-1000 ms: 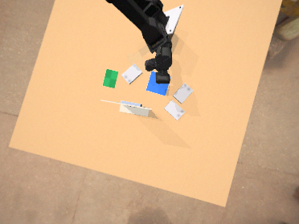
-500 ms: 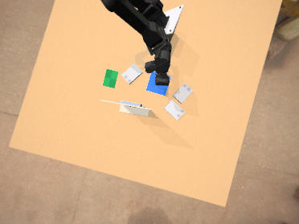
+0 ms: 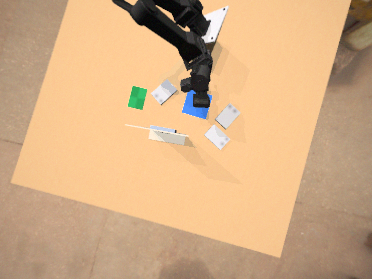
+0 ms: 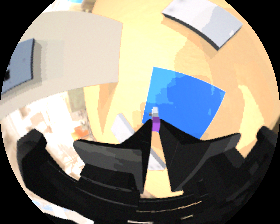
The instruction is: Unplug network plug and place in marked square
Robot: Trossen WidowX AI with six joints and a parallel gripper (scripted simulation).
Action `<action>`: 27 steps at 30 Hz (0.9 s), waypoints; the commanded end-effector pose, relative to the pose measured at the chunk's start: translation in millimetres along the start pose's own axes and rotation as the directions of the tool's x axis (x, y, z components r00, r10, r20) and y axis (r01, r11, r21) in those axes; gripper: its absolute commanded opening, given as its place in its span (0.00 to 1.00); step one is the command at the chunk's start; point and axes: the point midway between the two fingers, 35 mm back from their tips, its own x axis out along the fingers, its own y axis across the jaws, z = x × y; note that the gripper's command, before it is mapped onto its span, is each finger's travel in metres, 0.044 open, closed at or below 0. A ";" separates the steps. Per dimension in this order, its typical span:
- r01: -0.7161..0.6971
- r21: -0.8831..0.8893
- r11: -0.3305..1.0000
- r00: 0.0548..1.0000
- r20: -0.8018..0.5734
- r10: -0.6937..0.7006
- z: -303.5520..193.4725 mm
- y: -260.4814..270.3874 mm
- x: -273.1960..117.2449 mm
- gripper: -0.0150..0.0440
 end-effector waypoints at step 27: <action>0.005 -0.011 1.000 1.000 -0.002 -0.005 0.7 -21.6 19.7 0.25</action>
